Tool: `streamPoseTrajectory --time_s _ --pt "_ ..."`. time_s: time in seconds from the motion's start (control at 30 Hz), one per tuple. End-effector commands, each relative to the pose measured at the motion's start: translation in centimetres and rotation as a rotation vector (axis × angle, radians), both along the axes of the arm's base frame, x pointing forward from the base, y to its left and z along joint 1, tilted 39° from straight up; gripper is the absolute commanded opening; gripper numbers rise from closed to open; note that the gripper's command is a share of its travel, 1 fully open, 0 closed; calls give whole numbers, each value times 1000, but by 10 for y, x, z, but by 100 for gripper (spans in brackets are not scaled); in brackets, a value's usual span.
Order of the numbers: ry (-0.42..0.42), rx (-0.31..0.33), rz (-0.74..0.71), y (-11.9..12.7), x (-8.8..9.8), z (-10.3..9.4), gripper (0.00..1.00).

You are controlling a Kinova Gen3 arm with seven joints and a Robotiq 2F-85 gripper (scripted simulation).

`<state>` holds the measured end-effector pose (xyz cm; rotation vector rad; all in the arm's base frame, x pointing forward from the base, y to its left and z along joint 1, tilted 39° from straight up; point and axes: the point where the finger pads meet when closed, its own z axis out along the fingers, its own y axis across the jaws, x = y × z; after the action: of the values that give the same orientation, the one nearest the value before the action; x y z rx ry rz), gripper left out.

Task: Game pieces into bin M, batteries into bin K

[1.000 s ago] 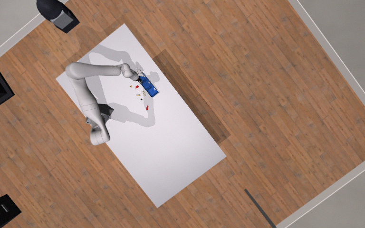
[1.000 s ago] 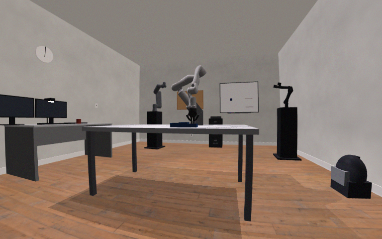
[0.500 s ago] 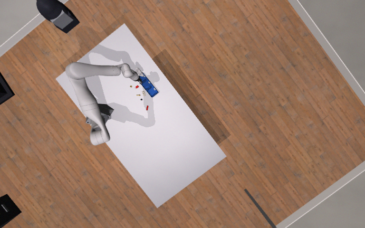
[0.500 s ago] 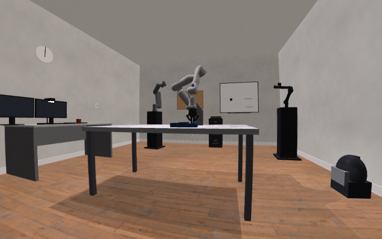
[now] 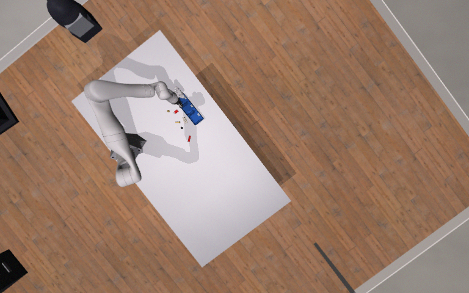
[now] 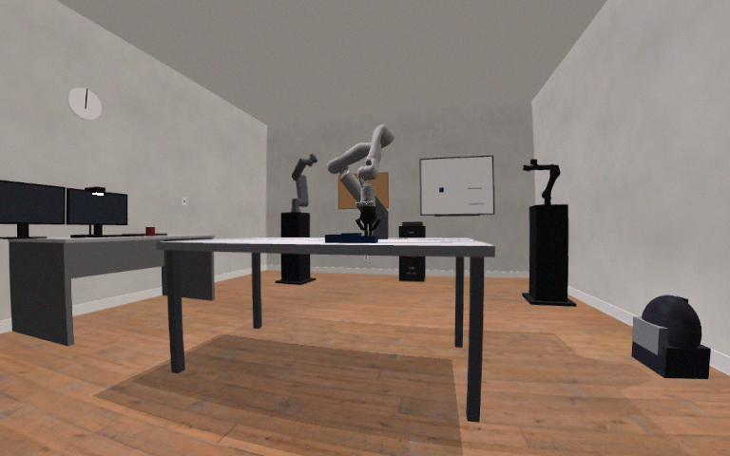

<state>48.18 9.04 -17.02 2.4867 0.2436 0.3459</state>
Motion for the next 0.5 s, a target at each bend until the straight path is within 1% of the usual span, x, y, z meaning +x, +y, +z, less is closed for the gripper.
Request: streamPoseTrajectory --time_s 0.0,0.47 --pt "-1 1 3 1 1 -1 9" --pt "-2 1 6 2 2 0 9"
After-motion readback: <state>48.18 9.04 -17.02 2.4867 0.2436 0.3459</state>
